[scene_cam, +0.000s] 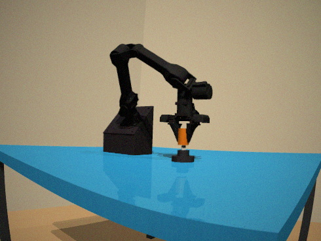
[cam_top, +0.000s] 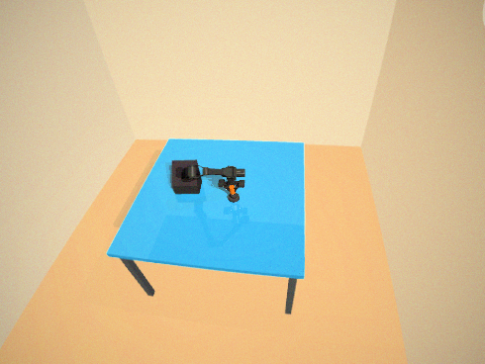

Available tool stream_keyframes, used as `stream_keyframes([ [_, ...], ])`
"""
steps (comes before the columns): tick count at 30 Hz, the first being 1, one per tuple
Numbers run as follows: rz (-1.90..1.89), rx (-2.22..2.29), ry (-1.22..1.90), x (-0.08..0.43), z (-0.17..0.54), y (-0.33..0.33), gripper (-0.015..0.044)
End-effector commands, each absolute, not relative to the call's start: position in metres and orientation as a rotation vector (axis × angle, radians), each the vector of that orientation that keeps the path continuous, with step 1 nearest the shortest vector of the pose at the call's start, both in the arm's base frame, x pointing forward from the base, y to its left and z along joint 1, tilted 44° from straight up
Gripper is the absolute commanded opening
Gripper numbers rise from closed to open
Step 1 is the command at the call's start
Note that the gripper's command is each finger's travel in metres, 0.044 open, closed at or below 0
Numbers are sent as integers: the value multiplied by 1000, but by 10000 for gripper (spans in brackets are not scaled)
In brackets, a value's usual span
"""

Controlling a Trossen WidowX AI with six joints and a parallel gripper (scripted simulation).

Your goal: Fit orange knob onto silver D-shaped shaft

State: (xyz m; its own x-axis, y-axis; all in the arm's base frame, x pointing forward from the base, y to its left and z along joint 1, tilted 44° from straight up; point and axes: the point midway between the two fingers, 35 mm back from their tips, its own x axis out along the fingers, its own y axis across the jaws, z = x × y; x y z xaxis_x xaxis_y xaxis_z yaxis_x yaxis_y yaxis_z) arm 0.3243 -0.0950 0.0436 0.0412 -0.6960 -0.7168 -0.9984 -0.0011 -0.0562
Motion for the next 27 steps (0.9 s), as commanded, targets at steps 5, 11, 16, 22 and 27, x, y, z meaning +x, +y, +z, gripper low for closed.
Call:
stream_keyframes([
  [5, 683, -1763, 1708, 326, 46, -96, 0],
  [11, 683, -1763, 1708, 329, 47, -95, 0],
  [16, 683, -1763, 1708, 330, 46, -96, 0],
  [22, 683, -1763, 1708, 329, 44, -98, 0],
  [27, 683, -1763, 1708, 329, 43, -98, 0],
])
